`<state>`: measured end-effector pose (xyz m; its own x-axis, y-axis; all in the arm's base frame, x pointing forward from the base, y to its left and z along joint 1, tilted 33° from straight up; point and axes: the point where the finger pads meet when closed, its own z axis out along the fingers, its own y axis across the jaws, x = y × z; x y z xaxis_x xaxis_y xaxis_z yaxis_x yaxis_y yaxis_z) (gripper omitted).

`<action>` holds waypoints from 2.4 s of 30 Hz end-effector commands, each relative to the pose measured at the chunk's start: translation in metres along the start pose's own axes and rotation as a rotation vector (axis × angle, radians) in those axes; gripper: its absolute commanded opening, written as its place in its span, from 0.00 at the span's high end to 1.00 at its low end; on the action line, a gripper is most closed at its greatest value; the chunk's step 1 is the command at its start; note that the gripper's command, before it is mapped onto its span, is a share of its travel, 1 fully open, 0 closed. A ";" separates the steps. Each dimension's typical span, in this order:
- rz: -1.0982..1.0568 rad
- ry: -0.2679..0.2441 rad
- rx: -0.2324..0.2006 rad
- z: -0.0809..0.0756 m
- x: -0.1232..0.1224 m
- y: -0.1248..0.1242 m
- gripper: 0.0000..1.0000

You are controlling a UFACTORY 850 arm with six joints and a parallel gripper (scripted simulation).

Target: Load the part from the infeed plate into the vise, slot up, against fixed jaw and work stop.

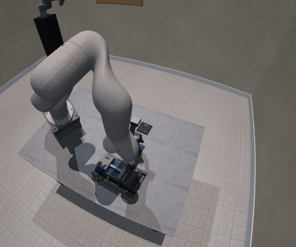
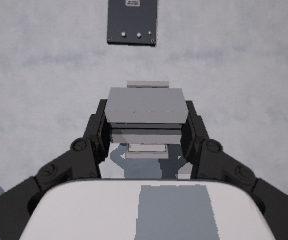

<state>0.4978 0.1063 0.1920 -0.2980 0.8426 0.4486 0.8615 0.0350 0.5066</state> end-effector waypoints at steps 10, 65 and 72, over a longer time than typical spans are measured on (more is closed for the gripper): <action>-0.001 0.000 -0.001 -0.004 0.004 0.000 1.00; -0.001 0.000 -0.001 -0.019 0.019 0.000 1.00; -0.001 0.000 -0.001 -0.019 0.019 0.000 1.00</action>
<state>0.4845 0.1119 0.2138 -0.2980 0.8426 0.4486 0.8615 0.0350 0.5066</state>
